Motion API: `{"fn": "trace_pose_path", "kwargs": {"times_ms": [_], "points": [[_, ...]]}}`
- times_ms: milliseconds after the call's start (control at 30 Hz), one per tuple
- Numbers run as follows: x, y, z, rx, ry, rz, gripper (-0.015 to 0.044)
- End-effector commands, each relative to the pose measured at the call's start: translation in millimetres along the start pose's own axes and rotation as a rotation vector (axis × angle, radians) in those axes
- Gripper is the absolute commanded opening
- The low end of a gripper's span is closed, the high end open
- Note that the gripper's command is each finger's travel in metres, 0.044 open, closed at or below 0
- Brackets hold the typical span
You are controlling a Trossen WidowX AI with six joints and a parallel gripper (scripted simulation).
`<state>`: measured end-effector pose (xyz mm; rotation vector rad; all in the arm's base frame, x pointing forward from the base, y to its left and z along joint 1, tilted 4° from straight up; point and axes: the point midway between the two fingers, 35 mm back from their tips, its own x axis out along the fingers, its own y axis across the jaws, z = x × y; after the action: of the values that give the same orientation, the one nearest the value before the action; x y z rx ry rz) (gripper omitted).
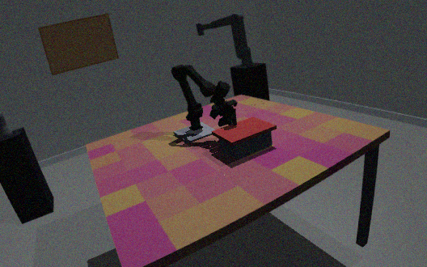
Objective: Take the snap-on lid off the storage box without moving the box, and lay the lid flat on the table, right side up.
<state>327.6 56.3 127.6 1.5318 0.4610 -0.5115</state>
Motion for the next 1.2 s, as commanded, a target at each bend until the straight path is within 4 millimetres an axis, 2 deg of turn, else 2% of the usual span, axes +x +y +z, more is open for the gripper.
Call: {"fn": "trace_pose_path", "kwargs": {"times_ms": [0,1167], "points": [[-4.2,4.2,0.1,0.004,0.002,0.014,0.0],[-9.4,9.0,0.1,0.004,0.002,0.013,0.0]]}}
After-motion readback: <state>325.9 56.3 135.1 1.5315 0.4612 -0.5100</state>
